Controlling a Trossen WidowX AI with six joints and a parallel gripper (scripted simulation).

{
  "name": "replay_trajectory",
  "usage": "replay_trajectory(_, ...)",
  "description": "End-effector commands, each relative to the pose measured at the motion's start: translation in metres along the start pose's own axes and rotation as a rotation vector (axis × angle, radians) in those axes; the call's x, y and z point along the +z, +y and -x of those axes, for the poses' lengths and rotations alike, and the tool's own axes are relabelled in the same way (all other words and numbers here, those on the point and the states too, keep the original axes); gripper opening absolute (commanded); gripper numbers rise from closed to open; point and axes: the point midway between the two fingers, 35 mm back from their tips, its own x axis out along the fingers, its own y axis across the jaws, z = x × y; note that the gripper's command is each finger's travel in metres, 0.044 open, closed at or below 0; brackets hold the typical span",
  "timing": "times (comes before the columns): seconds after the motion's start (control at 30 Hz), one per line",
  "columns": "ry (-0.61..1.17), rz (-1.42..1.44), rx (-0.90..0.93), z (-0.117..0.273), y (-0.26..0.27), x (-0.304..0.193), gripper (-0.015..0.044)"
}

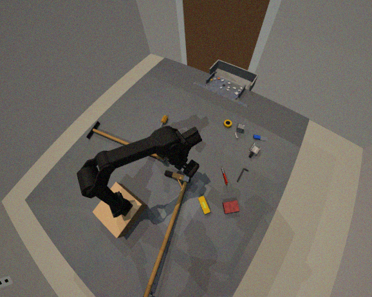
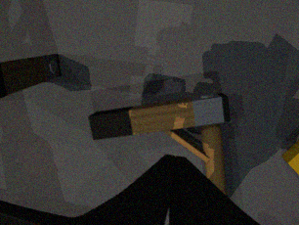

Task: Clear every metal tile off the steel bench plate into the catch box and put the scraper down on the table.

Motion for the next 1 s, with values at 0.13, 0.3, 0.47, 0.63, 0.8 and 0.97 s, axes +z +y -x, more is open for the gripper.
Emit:
replay_trajectory(0.13, 0.010, 0.004, 0.000, -0.021, -0.001, 0.000, 0.0000)
replay_trajectory(0.3, 0.010, 0.004, 0.000, -0.034, -0.001, 0.001, 0.0000)
replay_trajectory(0.47, 0.010, 0.004, 0.000, -0.047, -0.001, 0.000, 0.0000)
replay_trajectory(0.63, 0.010, 0.004, 0.000, -0.059, -0.001, -0.001, 0.0000)
replay_trajectory(0.8, 0.010, 0.004, 0.000, -0.072, 0.000, -0.002, 0.0000)
replay_trajectory(0.97, 0.010, 0.004, 0.001, -0.084, 0.001, -0.004, 0.0000)
